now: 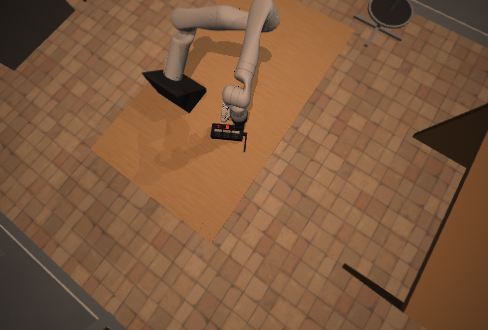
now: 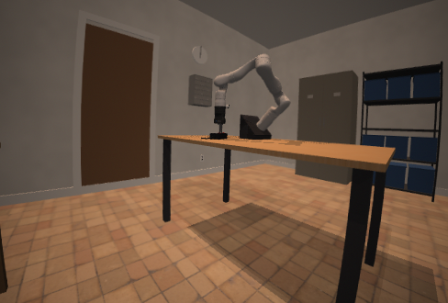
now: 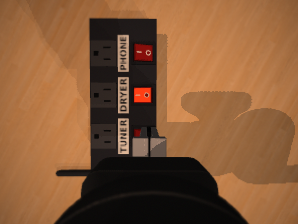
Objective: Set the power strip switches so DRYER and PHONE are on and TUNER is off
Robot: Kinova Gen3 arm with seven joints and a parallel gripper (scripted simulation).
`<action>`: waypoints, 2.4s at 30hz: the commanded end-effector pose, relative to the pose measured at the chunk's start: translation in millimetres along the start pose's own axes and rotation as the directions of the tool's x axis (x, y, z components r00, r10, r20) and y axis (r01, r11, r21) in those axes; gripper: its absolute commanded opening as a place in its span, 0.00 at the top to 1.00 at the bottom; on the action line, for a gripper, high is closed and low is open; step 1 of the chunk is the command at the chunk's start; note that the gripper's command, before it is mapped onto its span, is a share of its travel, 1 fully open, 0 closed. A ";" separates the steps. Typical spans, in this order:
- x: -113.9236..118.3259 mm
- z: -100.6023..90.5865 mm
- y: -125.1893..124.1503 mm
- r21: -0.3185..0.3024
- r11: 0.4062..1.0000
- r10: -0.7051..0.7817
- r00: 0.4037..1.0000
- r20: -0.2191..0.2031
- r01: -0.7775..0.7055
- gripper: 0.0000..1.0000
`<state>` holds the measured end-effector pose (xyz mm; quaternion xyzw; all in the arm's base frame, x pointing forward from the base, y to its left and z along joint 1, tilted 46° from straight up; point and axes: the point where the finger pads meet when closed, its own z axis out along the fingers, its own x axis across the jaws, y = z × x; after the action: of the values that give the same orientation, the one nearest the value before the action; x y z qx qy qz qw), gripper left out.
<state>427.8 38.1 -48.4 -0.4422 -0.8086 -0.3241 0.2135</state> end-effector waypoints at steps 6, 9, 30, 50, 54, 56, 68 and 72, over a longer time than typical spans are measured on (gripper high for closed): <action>-1.1 -20.3 0.6 -0.003 1.000 0.000 1.000 0.003 0.000 1.00; -1.0 -28.5 0.5 -0.003 1.000 0.000 1.000 0.003 0.000 1.00; -1.0 -36.4 0.5 -0.003 1.000 0.000 1.000 0.003 0.000 1.00; -11.5 -50.1 -91.7 -0.002 1.000 0.000 1.000 0.003 0.000 1.00; -11.5 -50.1 -91.7 -0.002 1.000 0.000 1.000 0.003 0.000 1.00; -11.5 -50.1 -91.7 -0.002 1.000 0.000 1.000 0.003 0.000 1.00; -11.5 -50.1 -91.7 -0.002 1.000 0.000 1.000 0.003 0.000 1.00; -11.5 -50.1 -91.7 -0.002 1.000 0.000 1.000 0.003 0.000 1.00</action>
<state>358.0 -40.0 -51.8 -0.4425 -0.8086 -0.3243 0.2126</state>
